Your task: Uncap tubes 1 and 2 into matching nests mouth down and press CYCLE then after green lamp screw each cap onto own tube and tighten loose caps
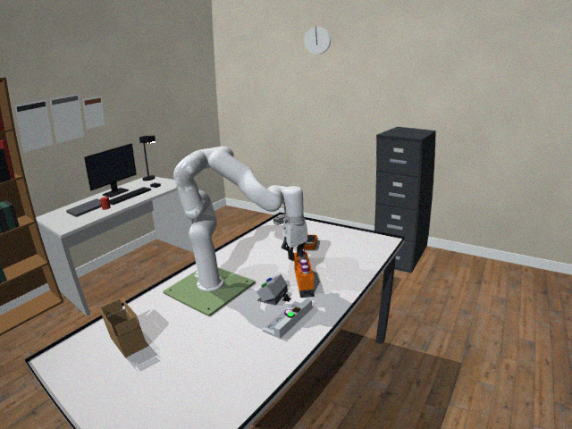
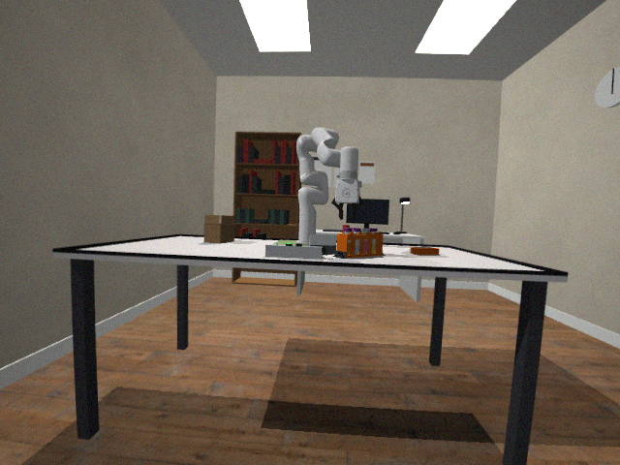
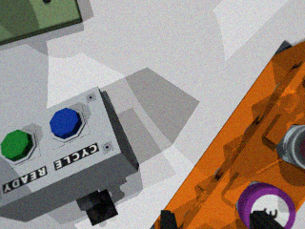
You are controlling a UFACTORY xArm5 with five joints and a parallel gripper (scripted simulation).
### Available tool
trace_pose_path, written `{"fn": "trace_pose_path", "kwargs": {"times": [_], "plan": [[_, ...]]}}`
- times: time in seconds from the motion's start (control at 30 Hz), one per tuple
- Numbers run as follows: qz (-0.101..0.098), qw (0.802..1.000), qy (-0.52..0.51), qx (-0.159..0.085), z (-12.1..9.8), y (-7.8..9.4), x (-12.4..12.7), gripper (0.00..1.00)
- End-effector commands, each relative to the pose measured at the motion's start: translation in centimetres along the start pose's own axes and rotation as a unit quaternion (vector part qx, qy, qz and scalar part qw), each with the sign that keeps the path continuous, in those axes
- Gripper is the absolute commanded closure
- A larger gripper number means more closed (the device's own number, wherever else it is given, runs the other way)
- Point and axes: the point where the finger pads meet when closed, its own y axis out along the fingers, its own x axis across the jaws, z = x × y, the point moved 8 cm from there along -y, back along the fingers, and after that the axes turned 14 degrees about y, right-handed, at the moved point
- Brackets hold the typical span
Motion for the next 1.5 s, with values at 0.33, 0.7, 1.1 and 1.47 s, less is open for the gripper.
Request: {"fn": "trace_pose_path", "kwargs": {"times": [0.33, 0.7, 1.1, 1.47], "plan": [[-0.001, 0.991, -0.131, -0.006, -6.3, -0.2, -4.6, 0.54], [-0.001, 0.991, -0.131, -0.006, -10.2, -0.2, -7.4, 0.54], [-0.001, 0.991, -0.131, -0.006, -15.4, -0.3, -11.2, 0.54], [-0.001, 0.991, -0.131, -0.006, -16.2, -0.3, -11.9, 0.54]]}}
